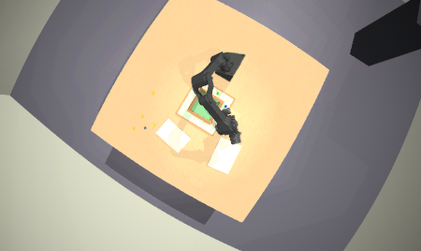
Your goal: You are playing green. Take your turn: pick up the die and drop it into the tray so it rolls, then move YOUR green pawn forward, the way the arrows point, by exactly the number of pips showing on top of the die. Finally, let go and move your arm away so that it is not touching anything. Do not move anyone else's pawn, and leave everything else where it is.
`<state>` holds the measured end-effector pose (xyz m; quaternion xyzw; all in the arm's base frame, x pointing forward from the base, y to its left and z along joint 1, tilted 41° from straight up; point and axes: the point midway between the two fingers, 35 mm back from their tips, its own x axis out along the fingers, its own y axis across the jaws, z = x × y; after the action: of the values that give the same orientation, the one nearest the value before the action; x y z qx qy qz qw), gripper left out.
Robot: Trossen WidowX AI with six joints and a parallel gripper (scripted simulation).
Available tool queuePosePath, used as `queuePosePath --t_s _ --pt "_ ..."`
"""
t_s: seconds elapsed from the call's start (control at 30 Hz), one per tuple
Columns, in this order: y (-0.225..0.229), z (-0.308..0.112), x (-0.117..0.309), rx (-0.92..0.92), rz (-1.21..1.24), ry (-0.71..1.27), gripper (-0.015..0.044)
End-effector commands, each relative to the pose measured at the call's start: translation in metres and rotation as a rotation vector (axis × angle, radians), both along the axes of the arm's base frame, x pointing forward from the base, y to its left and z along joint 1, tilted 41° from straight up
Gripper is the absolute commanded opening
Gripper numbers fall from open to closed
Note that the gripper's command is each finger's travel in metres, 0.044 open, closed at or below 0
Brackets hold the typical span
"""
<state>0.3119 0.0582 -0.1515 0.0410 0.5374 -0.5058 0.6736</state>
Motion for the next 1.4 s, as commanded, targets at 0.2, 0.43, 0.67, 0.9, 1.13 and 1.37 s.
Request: queuePosePath --t_s 0.2,0.43,0.67,0.9,1.13,1.37 --pt "0.012 0.011 0.002 -0.006 -0.001 0.007 0.0000" --pt "0.047 0.046 0.009 -0.002 0.002 0.008 0.0000" --pt "0.079 0.084 0.008 -0.003 0.004 0.010 0.0000" --pt "0.079 0.090 0.008 0.002 0.038 0.038 0.0000" --pt "0.063 0.101 0.009 0.024 0.196 0.169 0.0000" --pt "0.048 0.111 0.009 0.045 0.355 0.300 0.0000"
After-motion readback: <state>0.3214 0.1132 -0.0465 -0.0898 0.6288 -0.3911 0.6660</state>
